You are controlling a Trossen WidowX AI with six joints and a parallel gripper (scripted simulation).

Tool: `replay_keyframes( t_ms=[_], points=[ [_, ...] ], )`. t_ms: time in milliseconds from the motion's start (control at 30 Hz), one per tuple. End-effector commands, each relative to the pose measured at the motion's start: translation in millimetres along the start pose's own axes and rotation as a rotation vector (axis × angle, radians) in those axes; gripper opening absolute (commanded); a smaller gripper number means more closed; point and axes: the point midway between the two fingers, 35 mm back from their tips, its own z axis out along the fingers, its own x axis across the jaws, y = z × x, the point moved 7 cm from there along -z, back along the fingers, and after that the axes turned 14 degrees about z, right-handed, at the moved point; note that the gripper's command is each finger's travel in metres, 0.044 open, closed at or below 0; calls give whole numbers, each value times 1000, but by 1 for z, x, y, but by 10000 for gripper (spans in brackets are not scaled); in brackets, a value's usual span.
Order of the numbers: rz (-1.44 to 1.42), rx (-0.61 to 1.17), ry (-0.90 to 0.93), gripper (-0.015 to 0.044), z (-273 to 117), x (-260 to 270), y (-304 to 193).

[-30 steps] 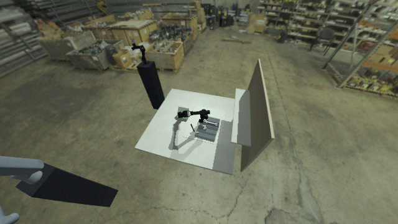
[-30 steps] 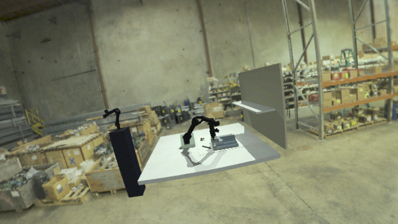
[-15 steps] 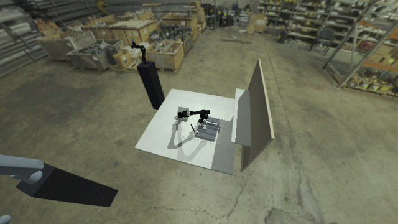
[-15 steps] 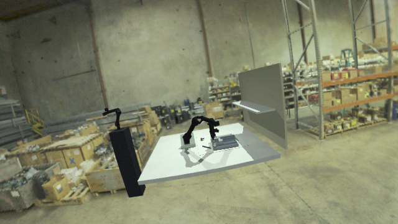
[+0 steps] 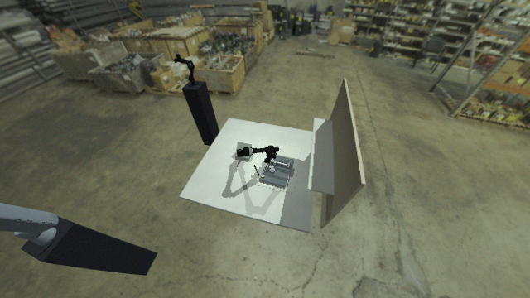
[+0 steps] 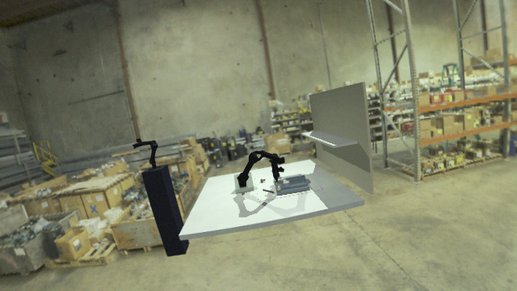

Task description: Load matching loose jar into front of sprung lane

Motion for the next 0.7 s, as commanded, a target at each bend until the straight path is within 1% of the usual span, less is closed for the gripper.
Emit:
replay_keyframes(
  t_ms=[0,667],
  points=[
    [10,-12,-5,0,0,-1,1],
    [9,-12,-5,0,0,0,-4]
  ],
)
